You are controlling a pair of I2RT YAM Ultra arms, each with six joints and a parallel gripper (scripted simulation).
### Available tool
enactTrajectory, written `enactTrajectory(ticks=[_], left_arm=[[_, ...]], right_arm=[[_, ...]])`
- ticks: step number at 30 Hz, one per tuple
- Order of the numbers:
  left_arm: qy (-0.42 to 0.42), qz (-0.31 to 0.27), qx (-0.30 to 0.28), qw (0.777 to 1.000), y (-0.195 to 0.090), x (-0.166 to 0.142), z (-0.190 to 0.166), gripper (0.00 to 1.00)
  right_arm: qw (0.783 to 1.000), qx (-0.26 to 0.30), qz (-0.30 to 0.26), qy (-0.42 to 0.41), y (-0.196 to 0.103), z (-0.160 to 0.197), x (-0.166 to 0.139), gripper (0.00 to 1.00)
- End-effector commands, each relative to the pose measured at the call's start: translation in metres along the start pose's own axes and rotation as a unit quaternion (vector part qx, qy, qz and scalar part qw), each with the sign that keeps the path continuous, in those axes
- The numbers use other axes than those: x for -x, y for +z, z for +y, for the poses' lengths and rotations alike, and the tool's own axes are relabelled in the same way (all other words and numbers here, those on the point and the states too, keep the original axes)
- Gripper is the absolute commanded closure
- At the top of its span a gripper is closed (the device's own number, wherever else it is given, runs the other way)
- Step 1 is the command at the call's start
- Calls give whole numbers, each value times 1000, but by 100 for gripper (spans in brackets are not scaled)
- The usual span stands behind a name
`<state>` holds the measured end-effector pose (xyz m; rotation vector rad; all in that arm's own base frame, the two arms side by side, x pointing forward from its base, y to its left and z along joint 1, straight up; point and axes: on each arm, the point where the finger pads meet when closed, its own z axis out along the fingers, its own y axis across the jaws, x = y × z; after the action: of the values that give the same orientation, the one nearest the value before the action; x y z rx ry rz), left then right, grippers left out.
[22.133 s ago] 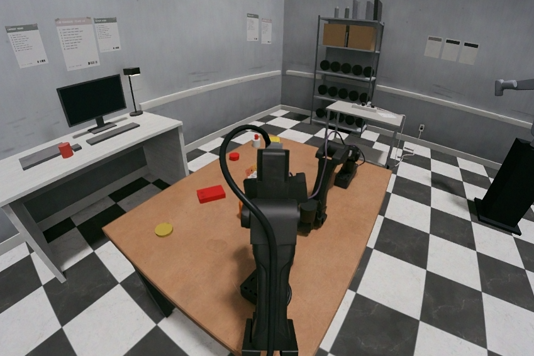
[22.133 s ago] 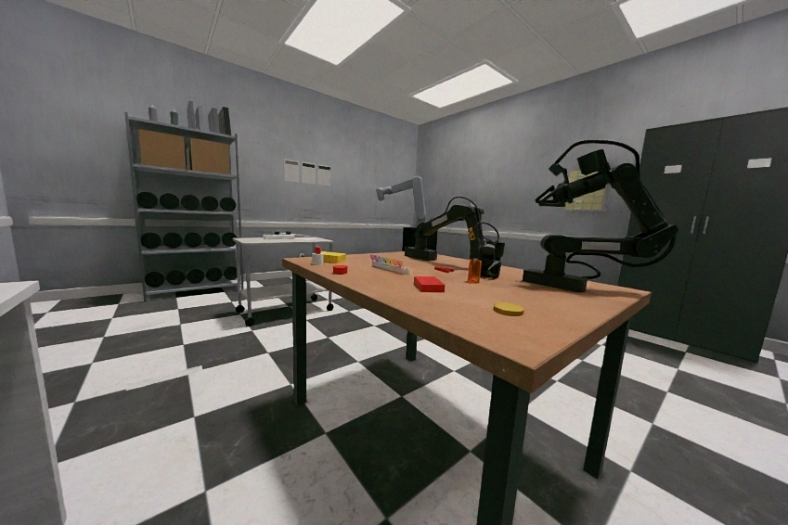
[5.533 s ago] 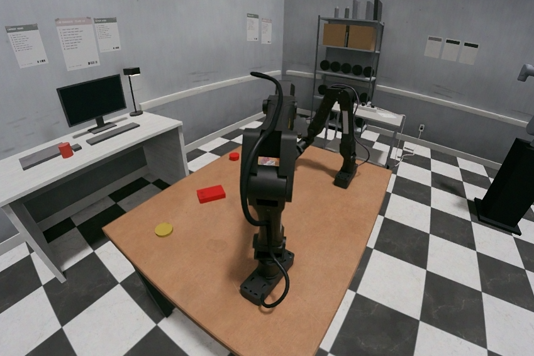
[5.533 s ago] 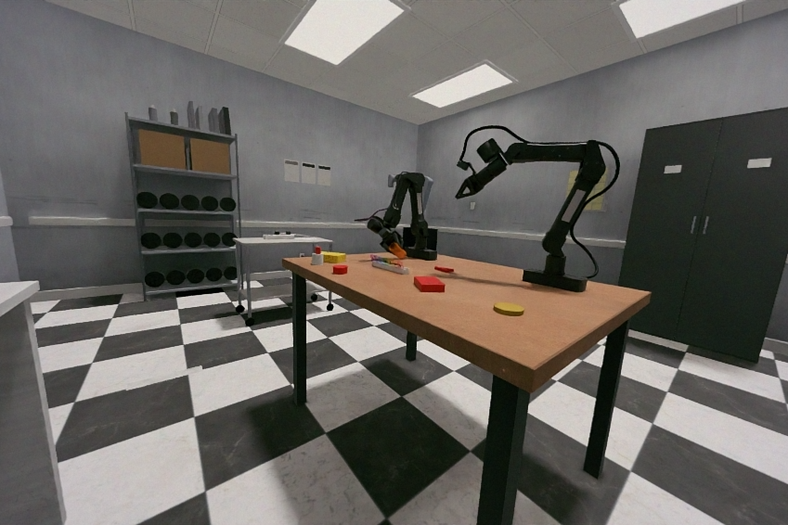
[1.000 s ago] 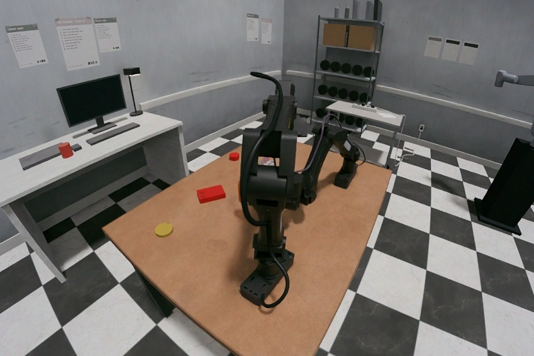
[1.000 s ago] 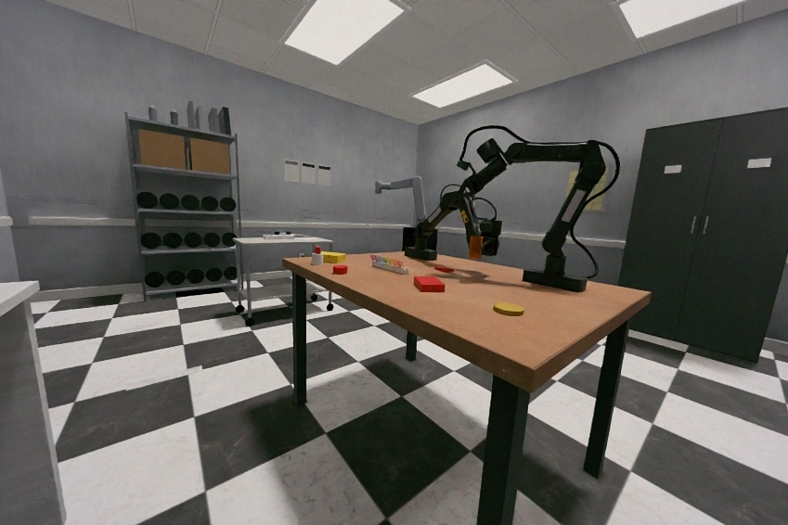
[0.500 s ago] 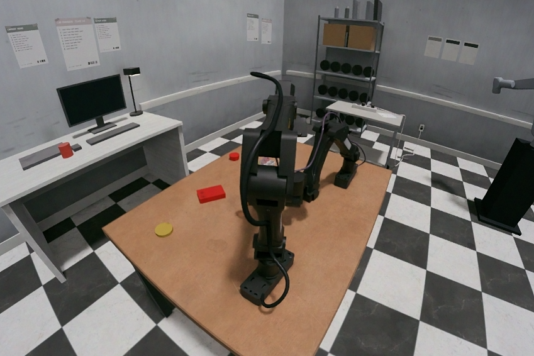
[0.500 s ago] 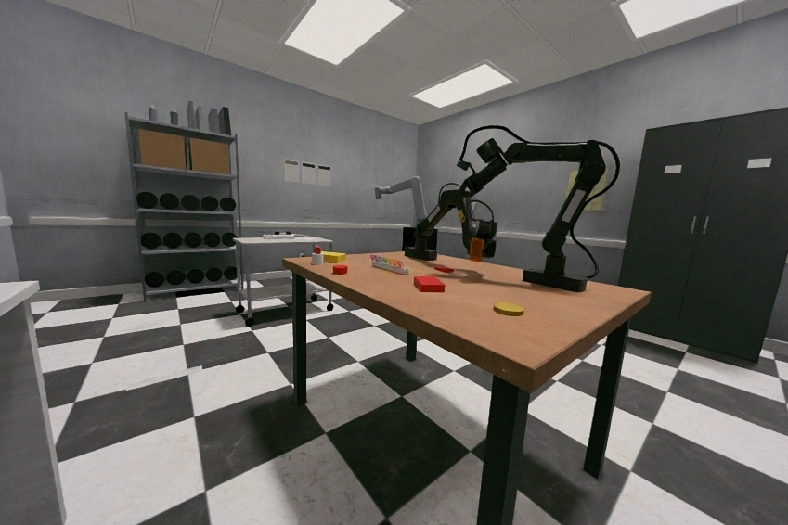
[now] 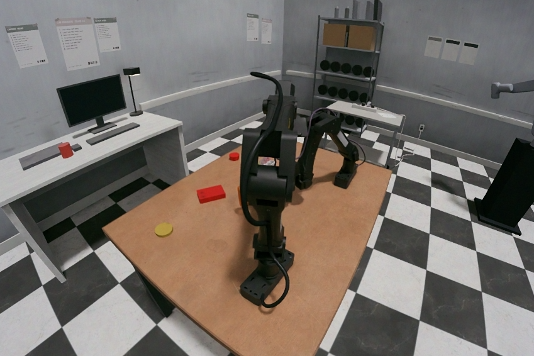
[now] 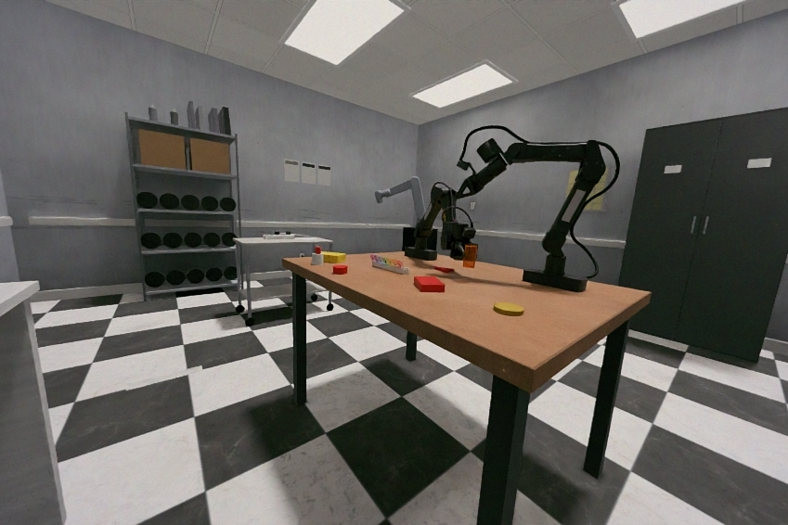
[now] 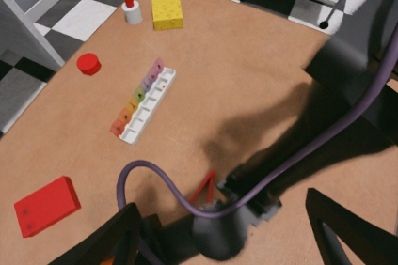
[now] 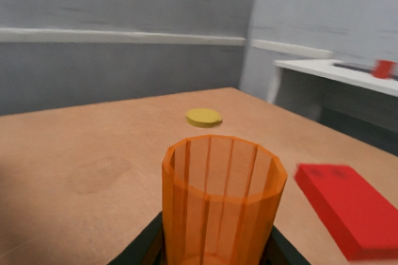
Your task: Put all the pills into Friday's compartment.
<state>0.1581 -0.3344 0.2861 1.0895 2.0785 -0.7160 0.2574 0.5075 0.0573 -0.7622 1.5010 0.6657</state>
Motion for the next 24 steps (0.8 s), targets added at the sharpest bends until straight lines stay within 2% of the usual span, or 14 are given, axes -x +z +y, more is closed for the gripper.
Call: enactTrajectory(ticks=[1,5,7,8,11,18,20,24], left_arm=[[1,-15,-3,1000,-6,10,-3,0],[1,-15,-3,1000,-6,10,-3,0],[1,-15,-3,1000,-6,10,-3,0],[1,-15,-3,1000,-6,10,-3,0],[1,-15,-3,1000,-6,10,-3,0],[1,-15,-3,1000,-6,10,-3,0],[1,-15,-3,1000,-6,10,-3,0],[1,-15,-3,1000,-6,10,-3,0]], right_arm=[[990,133,-52,6,7,18,26,64],[978,206,-47,1,8,18,18,64],[978,206,-47,1,8,18,18,64],[973,226,-47,0,8,17,17,64],[954,297,-42,-4,8,17,10,64],[908,417,-44,-12,8,15,3,64],[899,435,-44,-13,8,15,2,64],[897,439,-44,-13,8,17,2,64]])
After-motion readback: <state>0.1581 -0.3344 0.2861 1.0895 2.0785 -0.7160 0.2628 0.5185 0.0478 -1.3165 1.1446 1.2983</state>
